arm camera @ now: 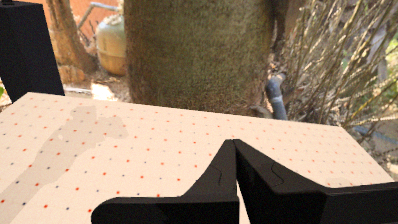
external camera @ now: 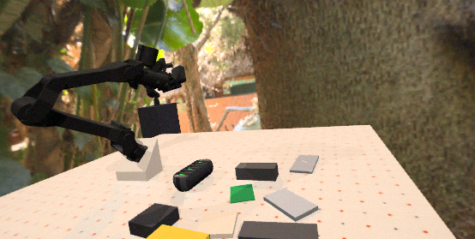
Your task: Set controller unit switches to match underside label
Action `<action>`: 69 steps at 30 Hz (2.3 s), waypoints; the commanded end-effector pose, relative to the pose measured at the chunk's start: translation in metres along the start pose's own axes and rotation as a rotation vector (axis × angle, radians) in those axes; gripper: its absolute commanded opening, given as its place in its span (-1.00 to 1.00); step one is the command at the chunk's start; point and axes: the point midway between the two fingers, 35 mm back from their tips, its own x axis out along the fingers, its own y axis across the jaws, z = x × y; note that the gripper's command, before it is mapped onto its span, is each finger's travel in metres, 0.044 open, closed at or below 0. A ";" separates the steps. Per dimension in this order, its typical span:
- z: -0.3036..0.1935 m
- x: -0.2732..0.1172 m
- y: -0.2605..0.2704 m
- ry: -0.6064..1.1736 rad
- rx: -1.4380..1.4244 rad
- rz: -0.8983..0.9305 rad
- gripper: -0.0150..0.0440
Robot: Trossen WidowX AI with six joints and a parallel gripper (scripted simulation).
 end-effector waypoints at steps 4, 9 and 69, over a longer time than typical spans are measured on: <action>-0.117 -0.018 -0.050 0.433 0.003 -0.192 -0.49; -0.194 -0.051 -0.059 0.760 -0.002 -0.219 -0.49; -0.295 -0.028 -0.150 1.263 0.366 0.451 -0.49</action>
